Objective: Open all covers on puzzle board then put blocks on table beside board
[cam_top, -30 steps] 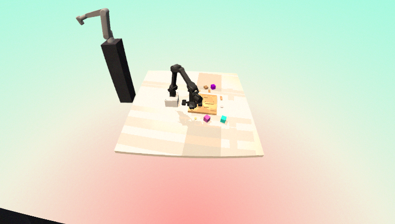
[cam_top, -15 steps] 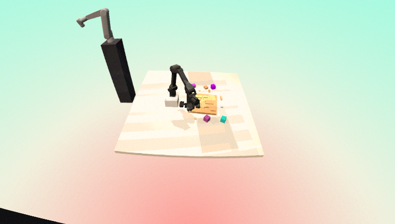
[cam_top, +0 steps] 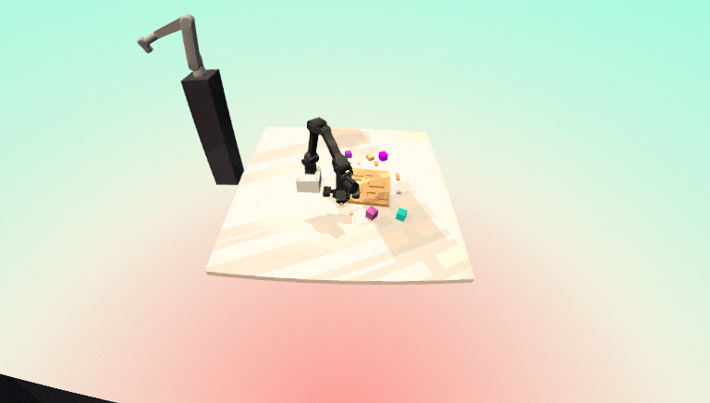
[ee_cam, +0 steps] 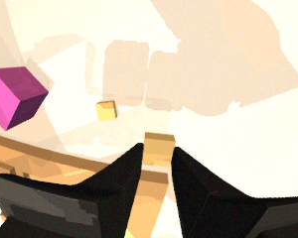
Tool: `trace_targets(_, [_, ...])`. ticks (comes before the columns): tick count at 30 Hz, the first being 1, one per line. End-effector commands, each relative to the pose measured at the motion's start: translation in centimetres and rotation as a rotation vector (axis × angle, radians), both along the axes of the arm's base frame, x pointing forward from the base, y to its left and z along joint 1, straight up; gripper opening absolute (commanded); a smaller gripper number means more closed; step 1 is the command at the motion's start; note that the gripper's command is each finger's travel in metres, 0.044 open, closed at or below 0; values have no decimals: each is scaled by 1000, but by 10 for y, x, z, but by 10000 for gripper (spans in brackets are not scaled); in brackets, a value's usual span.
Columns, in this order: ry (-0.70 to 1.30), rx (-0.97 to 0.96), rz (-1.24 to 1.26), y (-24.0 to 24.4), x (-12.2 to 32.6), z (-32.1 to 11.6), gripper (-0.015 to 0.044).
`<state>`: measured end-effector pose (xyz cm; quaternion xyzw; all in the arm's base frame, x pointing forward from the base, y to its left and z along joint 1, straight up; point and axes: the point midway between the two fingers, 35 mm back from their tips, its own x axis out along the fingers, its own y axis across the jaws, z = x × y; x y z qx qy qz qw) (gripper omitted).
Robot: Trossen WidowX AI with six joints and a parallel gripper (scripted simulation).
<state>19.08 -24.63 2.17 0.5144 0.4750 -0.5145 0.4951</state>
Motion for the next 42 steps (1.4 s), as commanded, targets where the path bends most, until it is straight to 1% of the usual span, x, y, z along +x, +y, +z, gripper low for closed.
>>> trace_targets(1, [3, 5, 6, 1, -1, -7, 80])
trace_targets(42, [3, 6, 6, 4, -3, -74, 80])
